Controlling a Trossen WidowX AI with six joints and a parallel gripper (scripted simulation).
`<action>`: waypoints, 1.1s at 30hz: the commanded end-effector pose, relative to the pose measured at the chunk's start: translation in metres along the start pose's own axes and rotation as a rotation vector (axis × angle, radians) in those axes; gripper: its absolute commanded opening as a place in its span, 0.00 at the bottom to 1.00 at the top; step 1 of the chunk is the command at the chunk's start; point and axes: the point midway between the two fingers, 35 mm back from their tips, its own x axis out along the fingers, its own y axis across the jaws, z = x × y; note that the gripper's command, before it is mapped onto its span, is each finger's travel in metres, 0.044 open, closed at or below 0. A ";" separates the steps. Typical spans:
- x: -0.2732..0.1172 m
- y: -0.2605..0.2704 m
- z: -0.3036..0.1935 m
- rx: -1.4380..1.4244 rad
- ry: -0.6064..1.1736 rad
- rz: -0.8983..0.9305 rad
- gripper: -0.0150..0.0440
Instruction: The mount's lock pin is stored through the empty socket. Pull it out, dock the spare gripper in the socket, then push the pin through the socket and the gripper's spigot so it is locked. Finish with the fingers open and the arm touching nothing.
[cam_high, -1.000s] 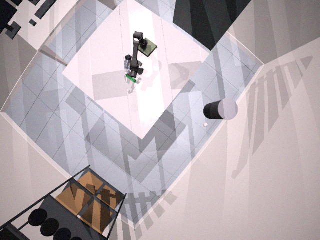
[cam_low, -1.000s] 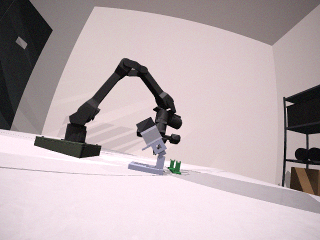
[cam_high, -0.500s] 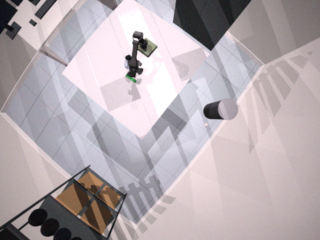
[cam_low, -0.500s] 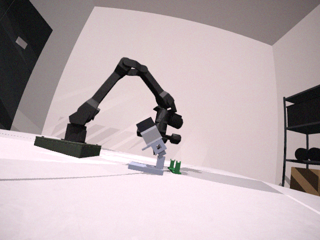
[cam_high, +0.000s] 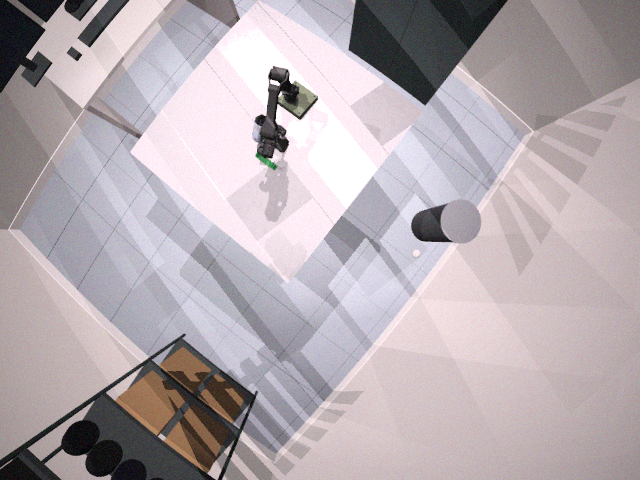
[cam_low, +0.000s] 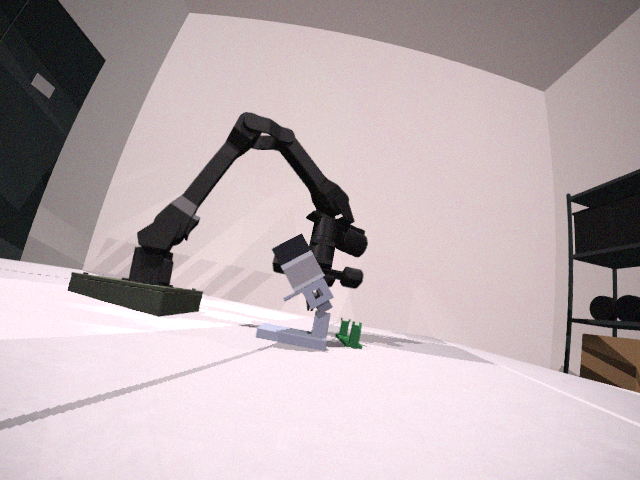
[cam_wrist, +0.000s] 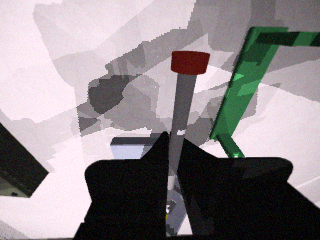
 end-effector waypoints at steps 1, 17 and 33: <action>0.001 0.000 -0.002 -0.002 0.002 -0.001 0.25; 0.004 0.000 -0.012 -0.002 0.002 -0.001 0.25; 0.006 -0.001 -0.021 -0.003 0.001 0.001 0.25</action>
